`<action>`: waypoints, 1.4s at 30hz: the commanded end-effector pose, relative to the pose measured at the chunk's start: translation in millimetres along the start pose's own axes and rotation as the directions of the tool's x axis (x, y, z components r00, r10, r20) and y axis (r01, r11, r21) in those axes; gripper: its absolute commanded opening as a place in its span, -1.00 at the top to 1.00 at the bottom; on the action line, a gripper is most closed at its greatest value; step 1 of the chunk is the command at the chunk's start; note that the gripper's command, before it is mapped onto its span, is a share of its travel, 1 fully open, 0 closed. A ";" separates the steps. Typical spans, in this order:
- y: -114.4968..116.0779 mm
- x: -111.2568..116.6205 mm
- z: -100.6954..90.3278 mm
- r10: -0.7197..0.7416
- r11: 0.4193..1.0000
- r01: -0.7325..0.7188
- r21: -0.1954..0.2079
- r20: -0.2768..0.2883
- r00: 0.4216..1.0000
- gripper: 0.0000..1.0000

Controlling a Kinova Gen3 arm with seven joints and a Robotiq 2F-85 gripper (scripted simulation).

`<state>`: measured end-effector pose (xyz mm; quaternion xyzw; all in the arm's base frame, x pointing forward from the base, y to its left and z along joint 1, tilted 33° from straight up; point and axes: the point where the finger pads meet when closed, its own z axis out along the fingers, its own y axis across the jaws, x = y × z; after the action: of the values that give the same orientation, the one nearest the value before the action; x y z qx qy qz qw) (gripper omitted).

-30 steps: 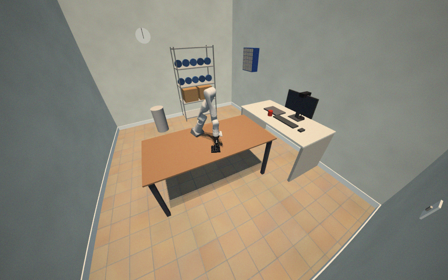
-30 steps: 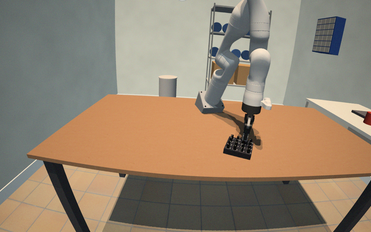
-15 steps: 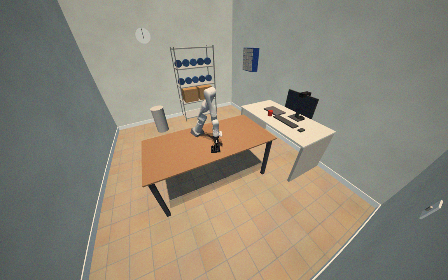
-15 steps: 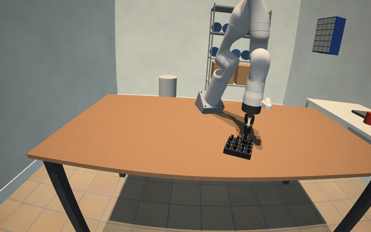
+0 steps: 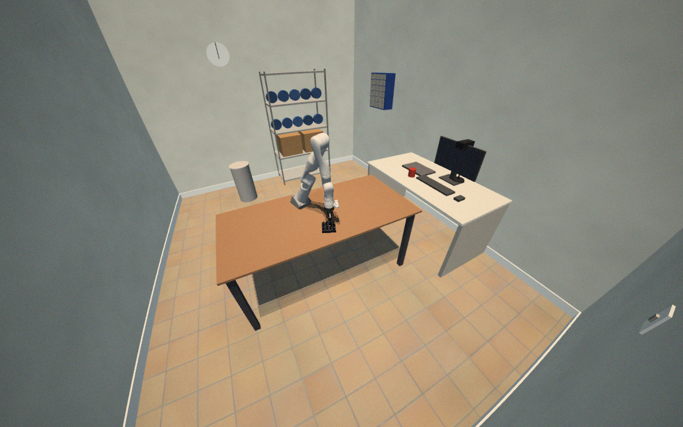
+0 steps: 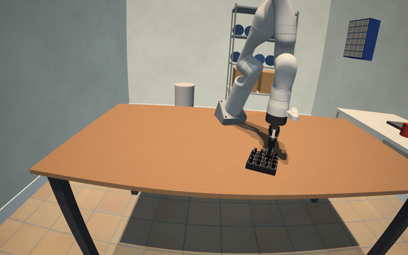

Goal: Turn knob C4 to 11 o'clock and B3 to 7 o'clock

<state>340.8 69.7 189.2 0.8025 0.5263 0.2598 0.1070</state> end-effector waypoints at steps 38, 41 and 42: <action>0.1 0.1 -38.0 0.000 1.000 0.000 0.000 0.000 1.000 0.62; 0.1 0.1 -38.0 0.000 1.000 0.000 0.000 0.000 1.000 0.62; 0.1 0.1 -38.0 0.000 1.000 0.000 0.000 0.000 1.000 0.62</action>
<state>322.8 40.7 217.5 0.8181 0.4811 0.2680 0.1657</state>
